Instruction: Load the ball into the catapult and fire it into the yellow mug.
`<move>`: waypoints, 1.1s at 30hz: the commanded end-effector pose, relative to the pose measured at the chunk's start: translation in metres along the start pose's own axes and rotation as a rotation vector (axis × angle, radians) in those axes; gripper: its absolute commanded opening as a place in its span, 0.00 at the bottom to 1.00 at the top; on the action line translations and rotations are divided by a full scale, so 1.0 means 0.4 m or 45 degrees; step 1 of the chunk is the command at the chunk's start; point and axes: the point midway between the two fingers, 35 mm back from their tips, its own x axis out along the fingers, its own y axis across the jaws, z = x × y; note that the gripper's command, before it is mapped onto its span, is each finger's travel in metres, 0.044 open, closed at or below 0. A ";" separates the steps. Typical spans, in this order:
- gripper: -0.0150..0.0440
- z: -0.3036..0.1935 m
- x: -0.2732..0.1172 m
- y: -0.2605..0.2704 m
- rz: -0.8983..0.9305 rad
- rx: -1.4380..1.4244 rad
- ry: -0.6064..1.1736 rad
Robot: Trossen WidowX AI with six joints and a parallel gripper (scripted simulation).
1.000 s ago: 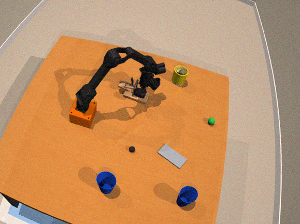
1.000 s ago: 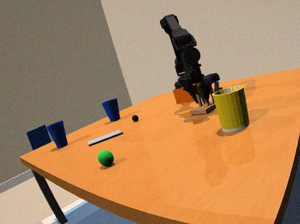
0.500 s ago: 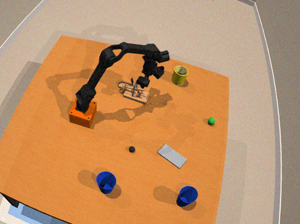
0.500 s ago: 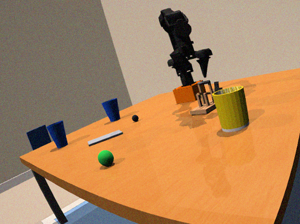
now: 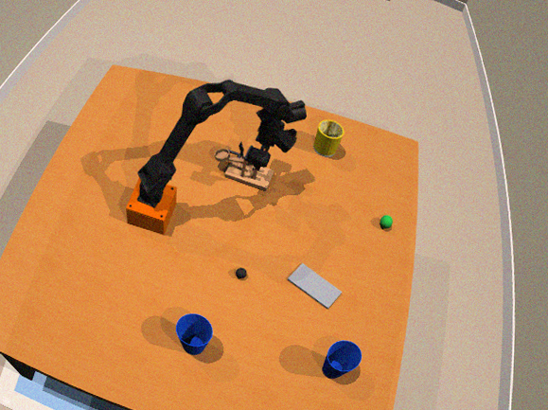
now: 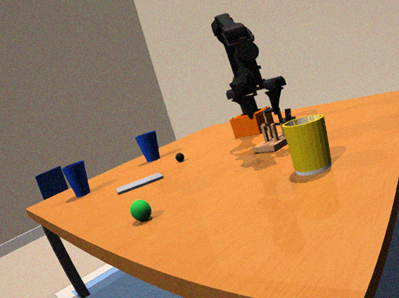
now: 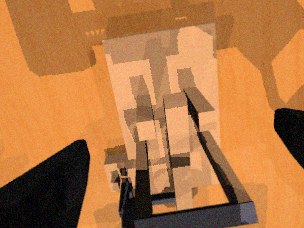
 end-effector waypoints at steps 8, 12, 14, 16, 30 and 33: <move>1.00 -0.001 0.047 -0.002 -0.005 -0.003 0.003; 1.00 -0.001 0.063 -0.001 -0.005 -0.003 0.003; 1.00 -0.001 0.071 -0.001 -0.005 -0.003 0.003; 1.00 0.000 0.080 -0.001 -0.005 -0.003 0.003; 1.00 -0.002 0.136 -0.002 -0.005 -0.003 0.003; 1.00 -0.002 0.148 -0.003 -0.005 -0.003 0.003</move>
